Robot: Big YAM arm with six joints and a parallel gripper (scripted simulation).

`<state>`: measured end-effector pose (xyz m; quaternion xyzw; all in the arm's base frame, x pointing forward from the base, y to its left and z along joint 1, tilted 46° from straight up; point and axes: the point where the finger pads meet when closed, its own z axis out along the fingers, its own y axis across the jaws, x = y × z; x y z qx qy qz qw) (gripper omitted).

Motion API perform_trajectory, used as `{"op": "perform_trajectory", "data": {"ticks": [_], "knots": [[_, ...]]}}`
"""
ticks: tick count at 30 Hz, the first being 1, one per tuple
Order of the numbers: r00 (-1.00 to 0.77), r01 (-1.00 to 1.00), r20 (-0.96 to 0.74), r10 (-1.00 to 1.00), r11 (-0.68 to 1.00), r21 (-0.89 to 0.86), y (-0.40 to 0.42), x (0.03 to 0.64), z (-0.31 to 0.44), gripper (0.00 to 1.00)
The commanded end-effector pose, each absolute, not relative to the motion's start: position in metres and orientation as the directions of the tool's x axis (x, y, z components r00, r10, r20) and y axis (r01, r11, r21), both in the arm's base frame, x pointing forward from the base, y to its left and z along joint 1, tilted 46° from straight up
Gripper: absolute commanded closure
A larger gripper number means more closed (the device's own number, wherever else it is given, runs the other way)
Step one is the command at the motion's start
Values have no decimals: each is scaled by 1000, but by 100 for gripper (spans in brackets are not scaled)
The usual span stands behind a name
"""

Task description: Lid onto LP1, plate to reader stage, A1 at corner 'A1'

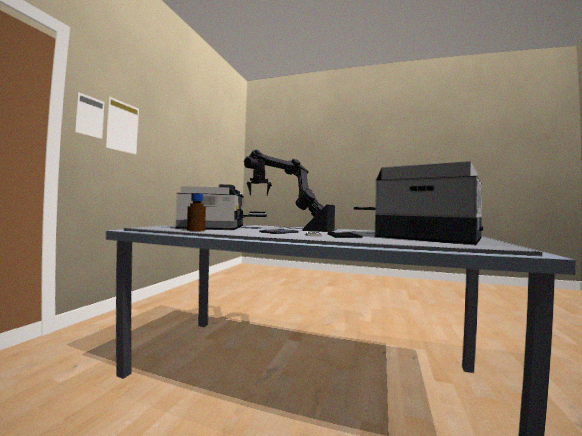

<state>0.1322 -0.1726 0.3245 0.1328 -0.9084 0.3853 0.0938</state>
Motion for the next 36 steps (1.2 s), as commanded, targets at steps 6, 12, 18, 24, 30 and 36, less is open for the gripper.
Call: {"op": "perform_trajectory", "data": {"ticks": [6,12,18,24,30,36], "knots": [[-943,-330,273,-192,654,-680,-180,117,350,0],[-945,-325,263,-194,646,-690,-181,119,352,0],[-931,-358,307,-198,661,-660,-179,122,333,0],[-936,-346,292,-195,656,-671,-177,120,331,0],[-952,-305,252,-177,651,-695,-179,122,342,0],[-957,-284,247,-151,661,-695,-183,123,343,0]]}}
